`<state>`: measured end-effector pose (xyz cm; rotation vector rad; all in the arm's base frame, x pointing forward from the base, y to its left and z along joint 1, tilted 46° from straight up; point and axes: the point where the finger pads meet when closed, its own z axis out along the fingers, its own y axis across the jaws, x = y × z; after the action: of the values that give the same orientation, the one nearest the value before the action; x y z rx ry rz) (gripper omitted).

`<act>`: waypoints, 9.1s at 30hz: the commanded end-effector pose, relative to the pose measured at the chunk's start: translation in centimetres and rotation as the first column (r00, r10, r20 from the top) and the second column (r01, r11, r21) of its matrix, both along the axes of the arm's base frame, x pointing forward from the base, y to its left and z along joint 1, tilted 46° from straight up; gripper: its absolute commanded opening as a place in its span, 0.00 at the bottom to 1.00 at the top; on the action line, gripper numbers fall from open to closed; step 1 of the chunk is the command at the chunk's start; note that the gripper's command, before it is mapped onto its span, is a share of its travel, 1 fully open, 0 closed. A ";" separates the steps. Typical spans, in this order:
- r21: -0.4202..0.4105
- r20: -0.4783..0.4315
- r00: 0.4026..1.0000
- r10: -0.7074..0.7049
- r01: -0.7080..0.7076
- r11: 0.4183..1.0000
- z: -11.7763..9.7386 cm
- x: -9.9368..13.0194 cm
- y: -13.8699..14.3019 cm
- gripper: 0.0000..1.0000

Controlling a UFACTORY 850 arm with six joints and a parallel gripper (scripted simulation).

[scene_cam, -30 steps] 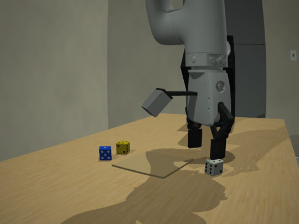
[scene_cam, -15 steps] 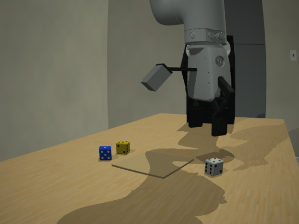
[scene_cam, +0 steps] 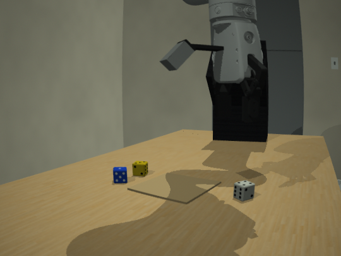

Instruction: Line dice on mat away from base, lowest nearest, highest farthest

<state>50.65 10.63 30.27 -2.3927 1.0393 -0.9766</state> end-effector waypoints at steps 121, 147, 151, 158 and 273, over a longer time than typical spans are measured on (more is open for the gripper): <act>0.495 -0.178 0.855 -0.487 0.505 0.707 -4.2 0.3 -25.2 1.00; 0.682 -0.543 0.507 -0.669 0.732 0.001 -6.0 2.0 -25.1 1.00; 0.676 -0.589 0.461 -0.664 0.731 -0.092 -6.2 2.1 -25.0 1.00; 0.665 -0.630 0.420 -0.653 0.726 -0.174 -6.4 2.3 -25.0 1.00; 0.665 -0.630 0.420 -0.652 0.726 -0.174 -9.9 6.0 -24.9 0.47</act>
<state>56.68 -14.26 20.37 -0.6653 2.2613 -0.2225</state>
